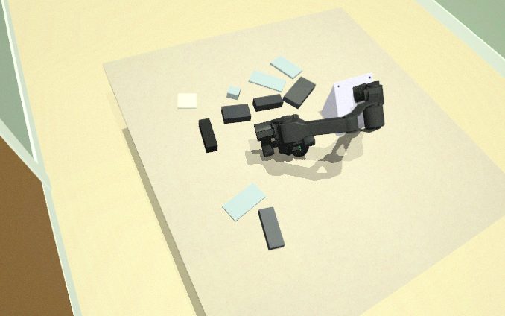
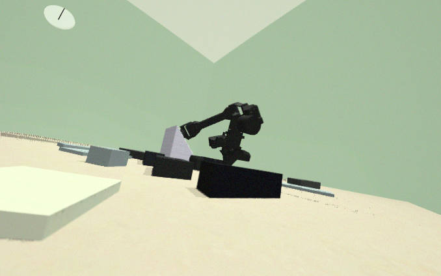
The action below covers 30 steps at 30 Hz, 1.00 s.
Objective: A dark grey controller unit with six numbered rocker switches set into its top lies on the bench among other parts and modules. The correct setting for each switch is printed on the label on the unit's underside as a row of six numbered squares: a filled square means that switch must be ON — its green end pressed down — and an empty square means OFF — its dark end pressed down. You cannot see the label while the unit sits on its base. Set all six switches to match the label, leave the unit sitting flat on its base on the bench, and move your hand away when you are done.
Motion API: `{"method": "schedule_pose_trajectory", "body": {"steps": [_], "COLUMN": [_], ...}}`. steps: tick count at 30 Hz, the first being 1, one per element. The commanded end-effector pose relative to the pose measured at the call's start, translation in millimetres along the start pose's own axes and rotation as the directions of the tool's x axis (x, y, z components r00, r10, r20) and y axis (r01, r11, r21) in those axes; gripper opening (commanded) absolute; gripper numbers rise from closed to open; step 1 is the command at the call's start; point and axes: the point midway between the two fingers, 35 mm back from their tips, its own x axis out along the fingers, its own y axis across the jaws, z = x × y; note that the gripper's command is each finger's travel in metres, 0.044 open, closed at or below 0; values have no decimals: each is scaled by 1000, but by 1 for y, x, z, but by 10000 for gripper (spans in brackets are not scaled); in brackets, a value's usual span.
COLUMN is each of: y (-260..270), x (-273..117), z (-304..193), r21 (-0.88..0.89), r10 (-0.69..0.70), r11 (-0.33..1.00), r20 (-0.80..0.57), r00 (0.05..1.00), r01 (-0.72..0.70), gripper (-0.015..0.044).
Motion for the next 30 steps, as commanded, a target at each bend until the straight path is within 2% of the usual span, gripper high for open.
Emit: {"method": "schedule_pose_trajectory", "body": {"steps": [1,22,30], "y": [-9,-16,24], "x": [7,9,-36], "z": [4,6,2], "r21": [24,25,14], "r10": [-23,-23,-9], "r11": [999,999,1000], "r20": [4,4,6], "r00": [1000,1000,1000], "r01": [23,23,9], "gripper": [0,0,0]}}
